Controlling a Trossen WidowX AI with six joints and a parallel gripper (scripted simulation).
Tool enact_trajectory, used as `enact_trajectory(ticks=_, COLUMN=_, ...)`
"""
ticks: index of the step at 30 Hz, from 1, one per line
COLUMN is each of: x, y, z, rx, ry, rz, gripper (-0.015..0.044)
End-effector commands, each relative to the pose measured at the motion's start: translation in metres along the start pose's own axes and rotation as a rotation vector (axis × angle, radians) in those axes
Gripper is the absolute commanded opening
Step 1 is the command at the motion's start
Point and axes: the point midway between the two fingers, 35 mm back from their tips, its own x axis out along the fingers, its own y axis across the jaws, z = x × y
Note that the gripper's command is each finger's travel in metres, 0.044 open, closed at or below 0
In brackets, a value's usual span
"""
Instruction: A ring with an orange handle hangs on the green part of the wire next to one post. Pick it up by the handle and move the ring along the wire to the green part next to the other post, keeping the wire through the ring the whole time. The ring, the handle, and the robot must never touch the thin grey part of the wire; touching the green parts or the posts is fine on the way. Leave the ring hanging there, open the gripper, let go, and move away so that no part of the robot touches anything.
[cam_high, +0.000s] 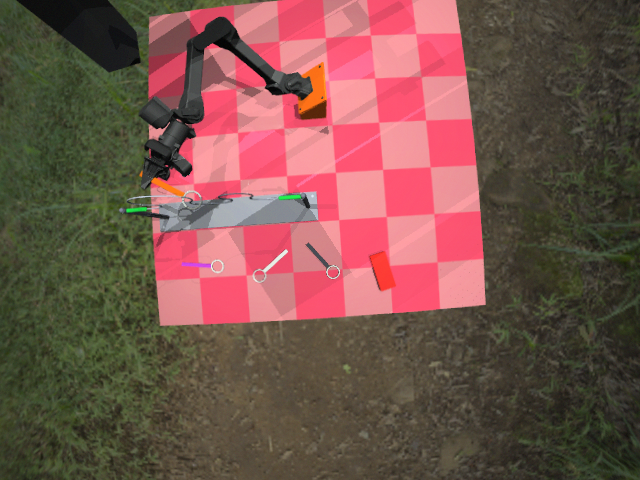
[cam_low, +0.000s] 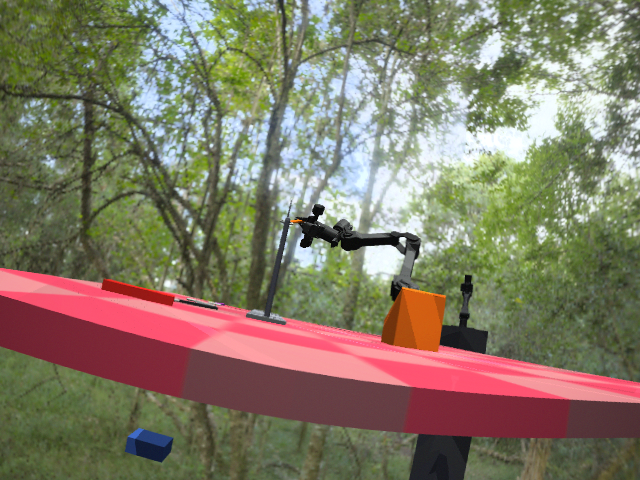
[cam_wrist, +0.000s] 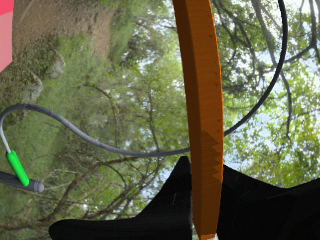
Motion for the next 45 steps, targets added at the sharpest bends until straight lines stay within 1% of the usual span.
enact_trajectory(ticks=1, x=0.0, y=-0.002, z=0.0, rx=-0.034, ry=-0.004, rz=-0.025, gripper=-0.015)
enact_trajectory(ticks=12, x=0.0, y=0.0, z=0.0, rx=-0.11, ry=-0.012, rz=-0.068, gripper=-0.015)
enact_trajectory(ticks=22, x=0.0, y=0.01, z=-0.003, rx=-0.101, ry=-0.009, rz=-0.063, gripper=-0.015)
enact_trajectory(ticks=31, x=-0.001, y=0.03, z=-0.005, rx=-0.008, ry=0.005, rz=-0.011, gripper=-0.015)
enact_trajectory(ticks=45, x=-0.009, y=0.071, z=0.0, rx=0.235, ry=0.037, rz=0.126, gripper=-0.015)
